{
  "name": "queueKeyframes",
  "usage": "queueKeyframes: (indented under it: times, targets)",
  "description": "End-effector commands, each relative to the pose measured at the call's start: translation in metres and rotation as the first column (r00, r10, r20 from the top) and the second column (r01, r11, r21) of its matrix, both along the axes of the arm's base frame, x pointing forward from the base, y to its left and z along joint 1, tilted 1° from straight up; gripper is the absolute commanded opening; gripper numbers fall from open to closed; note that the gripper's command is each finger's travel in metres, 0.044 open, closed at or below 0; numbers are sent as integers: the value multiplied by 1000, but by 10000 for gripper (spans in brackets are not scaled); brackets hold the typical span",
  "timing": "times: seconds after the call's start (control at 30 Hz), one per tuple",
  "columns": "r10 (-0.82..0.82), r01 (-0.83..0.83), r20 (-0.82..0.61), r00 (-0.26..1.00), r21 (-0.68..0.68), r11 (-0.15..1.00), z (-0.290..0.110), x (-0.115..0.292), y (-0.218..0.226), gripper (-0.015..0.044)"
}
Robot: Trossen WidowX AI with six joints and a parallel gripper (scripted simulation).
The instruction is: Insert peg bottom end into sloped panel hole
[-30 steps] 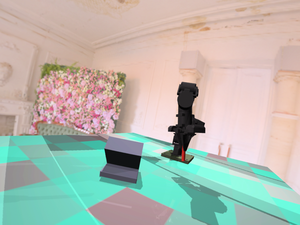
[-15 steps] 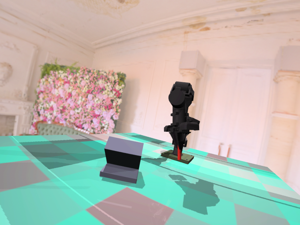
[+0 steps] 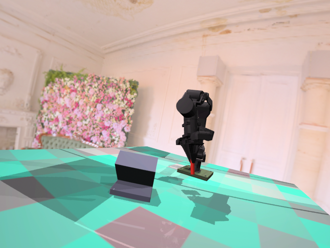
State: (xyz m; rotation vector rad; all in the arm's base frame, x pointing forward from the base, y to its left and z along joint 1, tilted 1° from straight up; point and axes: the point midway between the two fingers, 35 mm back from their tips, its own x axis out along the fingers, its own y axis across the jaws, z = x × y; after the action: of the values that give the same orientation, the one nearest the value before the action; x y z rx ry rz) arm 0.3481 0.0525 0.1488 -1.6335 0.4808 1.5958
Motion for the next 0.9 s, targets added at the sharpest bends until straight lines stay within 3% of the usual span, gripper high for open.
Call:
queueKeyframes:
  times: [0.0, 0.87]
  targets:
    - [-1, 1, 9, 1000, 13, 1000, 0, 1, -4, 0]
    - [-57, 51, 72, 996, 80, 995, 6, 8, -38, 0]
